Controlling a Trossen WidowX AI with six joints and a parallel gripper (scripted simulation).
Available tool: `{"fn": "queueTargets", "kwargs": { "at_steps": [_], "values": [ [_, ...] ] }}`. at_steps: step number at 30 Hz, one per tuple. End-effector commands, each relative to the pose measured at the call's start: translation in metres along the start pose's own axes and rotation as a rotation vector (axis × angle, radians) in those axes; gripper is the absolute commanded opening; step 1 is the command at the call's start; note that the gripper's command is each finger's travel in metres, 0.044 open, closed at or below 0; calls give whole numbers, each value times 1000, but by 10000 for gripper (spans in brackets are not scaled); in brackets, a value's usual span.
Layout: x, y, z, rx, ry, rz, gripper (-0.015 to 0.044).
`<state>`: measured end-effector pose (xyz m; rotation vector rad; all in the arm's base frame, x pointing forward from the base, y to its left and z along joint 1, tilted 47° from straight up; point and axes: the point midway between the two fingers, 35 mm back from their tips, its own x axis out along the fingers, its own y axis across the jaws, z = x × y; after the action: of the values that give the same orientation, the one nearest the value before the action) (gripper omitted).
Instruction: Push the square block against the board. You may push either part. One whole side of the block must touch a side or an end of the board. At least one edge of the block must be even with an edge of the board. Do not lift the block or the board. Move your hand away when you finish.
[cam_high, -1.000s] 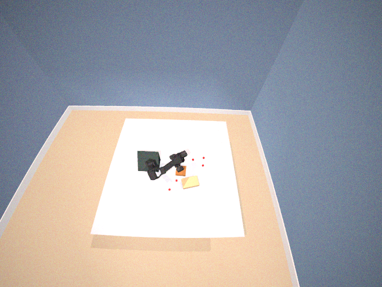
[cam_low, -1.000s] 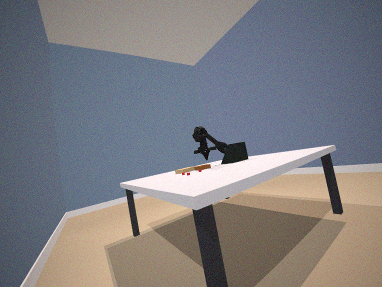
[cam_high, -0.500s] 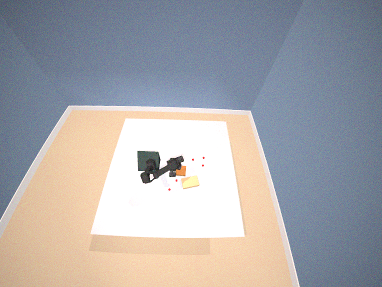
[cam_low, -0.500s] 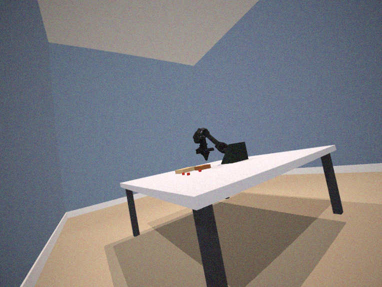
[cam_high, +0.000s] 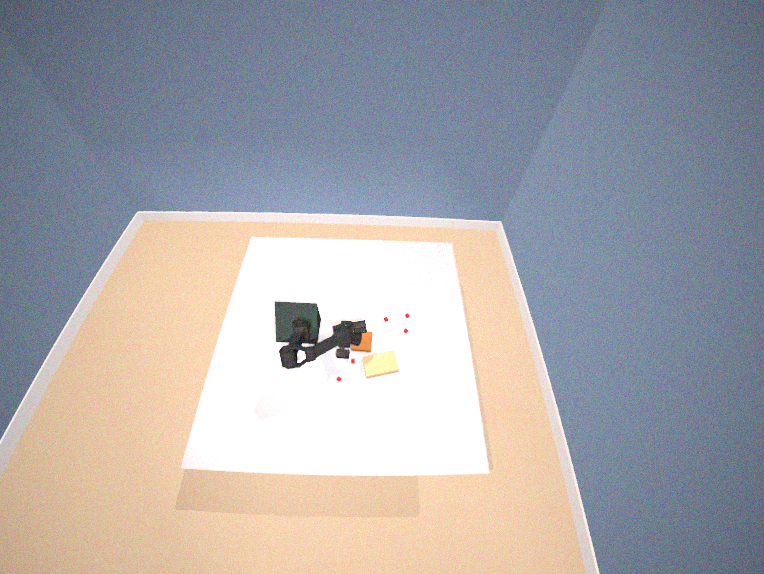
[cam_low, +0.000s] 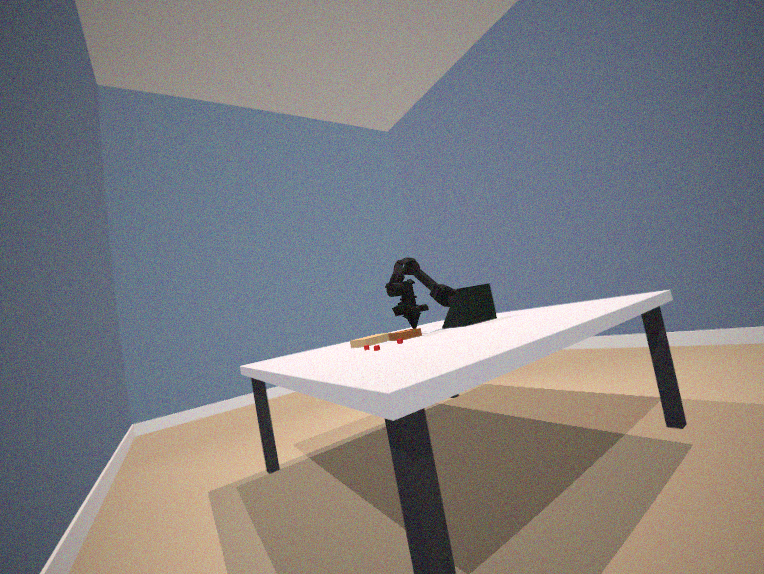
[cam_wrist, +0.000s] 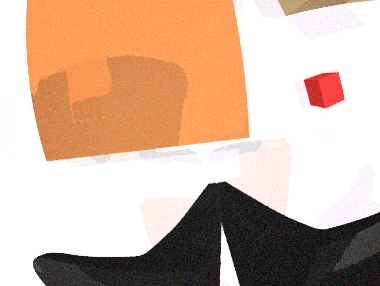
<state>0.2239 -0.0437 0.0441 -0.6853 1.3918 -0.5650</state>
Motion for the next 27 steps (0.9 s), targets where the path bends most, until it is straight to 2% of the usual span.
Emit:
{"fn": "queueTargets", "kwargs": {
  "at_steps": [1,27],
  "values": [
    [17,-2,-2,-6,1,-9,0],
    [16,-2,21,-5,0,-8,0]
  ]
}}
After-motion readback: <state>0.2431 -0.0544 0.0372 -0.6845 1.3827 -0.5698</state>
